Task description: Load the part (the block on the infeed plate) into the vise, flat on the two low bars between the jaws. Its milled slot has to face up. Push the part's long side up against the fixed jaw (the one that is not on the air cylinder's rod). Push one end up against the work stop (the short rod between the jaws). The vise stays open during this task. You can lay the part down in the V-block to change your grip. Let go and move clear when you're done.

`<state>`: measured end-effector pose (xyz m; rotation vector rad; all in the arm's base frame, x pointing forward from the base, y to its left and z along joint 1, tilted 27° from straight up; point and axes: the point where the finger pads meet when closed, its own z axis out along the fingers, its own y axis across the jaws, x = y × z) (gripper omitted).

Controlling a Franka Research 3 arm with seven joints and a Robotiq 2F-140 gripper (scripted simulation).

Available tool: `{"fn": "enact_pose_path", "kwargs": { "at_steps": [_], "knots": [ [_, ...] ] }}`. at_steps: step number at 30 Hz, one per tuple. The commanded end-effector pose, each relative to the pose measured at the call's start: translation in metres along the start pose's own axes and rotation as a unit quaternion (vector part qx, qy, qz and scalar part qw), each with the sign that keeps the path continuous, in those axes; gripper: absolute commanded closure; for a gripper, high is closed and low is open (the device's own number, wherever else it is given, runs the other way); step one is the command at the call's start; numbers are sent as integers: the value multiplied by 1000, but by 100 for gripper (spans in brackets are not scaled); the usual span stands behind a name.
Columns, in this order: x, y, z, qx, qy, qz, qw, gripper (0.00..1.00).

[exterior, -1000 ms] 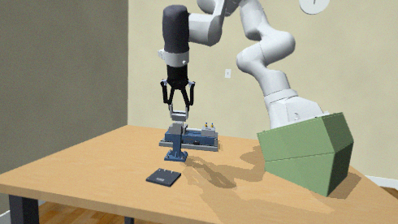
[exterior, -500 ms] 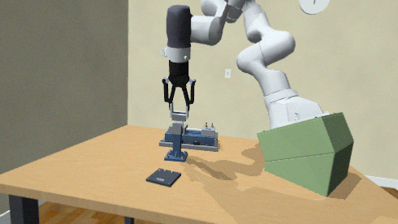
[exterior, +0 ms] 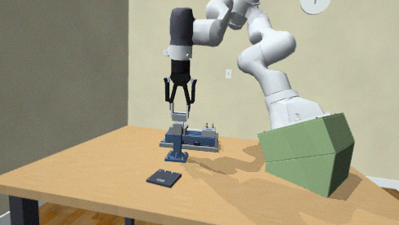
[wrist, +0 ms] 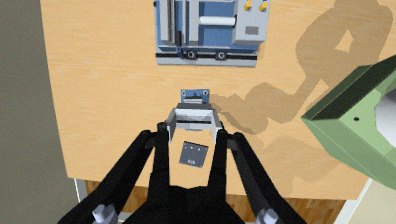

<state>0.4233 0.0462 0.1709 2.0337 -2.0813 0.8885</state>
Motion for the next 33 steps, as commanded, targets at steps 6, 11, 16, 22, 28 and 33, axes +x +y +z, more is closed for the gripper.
{"fn": "enact_pose_path", "kwargs": {
  "at_steps": [6,11,16,22,28,33],
  "knots": [
    [-2,-3,0,3,-37,-21,999,100],
    [-1,-3,0,3,-56,-21,998,100],
    [0,-3,0,2,-70,-21,997,100],
    [0,-3,0,2,-78,-21,997,100],
    [1,-3,0,2,-85,-21,996,100],
    [1,-3,0,2,-87,-21,996,100]
  ]
}}
